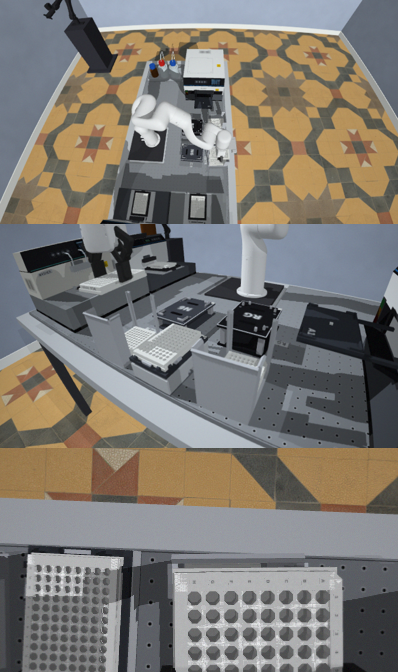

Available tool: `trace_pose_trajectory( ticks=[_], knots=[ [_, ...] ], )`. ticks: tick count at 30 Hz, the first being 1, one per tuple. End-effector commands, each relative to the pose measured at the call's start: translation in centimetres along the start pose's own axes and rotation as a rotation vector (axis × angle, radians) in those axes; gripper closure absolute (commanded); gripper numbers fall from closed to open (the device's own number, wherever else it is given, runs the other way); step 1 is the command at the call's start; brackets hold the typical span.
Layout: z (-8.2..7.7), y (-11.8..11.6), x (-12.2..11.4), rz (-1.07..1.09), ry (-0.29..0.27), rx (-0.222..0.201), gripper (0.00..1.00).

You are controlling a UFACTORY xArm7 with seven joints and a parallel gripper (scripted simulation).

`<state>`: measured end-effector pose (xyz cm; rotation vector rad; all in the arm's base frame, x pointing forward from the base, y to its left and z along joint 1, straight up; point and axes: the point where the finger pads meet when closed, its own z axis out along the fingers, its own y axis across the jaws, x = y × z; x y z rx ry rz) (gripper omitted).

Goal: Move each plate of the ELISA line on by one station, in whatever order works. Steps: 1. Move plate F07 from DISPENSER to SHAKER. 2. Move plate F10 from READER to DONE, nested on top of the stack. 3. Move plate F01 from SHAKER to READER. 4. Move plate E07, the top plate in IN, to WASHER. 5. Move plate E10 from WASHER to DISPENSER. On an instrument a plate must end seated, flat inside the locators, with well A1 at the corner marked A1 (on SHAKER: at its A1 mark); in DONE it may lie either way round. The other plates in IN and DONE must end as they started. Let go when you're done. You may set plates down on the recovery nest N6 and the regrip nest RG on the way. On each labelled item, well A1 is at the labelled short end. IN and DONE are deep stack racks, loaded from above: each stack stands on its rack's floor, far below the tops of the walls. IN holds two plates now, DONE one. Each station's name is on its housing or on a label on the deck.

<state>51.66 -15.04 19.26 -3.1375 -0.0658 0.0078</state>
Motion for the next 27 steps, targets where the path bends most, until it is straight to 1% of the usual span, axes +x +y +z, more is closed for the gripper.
trace_pose_trajectory(
  ticks=[1,27],
  knots=[
    [0.3,0.0,0.1,0.0,0.005,-0.002,1.0],
    [3.5,0.0,0.1,0.0,0.005,-0.002,1.0]
  ],
)
